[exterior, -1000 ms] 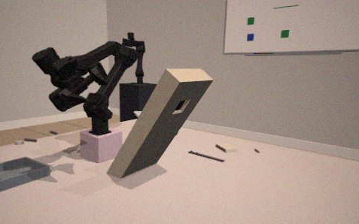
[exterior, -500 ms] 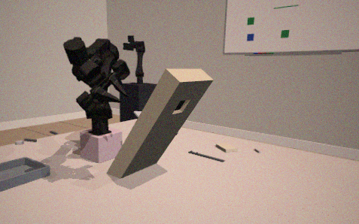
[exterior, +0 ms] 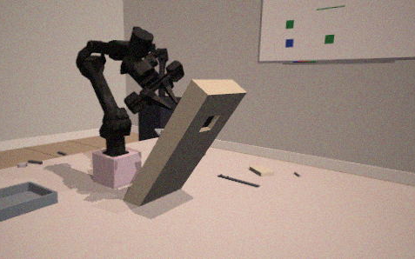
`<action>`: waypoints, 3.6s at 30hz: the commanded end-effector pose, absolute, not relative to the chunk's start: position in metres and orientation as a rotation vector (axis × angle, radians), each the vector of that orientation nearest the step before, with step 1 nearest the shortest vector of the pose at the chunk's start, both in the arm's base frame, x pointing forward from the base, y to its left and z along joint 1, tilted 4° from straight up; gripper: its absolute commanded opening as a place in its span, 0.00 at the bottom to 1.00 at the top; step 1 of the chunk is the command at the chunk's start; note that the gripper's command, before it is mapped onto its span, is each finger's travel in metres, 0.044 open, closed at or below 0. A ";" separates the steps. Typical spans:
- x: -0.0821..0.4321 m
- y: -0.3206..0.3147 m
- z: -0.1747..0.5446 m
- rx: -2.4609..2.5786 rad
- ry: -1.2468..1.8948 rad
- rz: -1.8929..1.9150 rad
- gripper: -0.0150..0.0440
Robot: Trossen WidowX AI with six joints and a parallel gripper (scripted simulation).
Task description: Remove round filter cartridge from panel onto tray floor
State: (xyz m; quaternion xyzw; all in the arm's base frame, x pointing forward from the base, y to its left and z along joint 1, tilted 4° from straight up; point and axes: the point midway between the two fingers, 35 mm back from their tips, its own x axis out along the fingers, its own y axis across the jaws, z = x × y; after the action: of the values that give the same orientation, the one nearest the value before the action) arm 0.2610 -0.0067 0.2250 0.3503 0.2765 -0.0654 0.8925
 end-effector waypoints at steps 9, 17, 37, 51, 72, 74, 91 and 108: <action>0.253 0.030 0.251 0.730 0.538 -0.173 0.42; 0.259 0.030 0.248 0.730 0.538 -0.172 0.42; 0.287 0.032 0.232 0.730 0.536 -0.172 0.42; 0.300 0.032 0.222 0.730 0.535 -0.171 0.42; 0.301 0.032 0.224 0.730 0.535 -0.171 0.42; 0.301 0.032 0.224 0.730 0.535 -0.171 0.42; 0.303 0.032 0.222 0.730 0.534 -0.171 0.42; 0.312 0.033 0.216 0.730 0.534 -0.171 0.42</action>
State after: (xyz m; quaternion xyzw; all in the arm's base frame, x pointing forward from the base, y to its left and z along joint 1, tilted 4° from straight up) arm 0.3100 0.0319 0.2179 0.3544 0.2557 -0.0848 0.8955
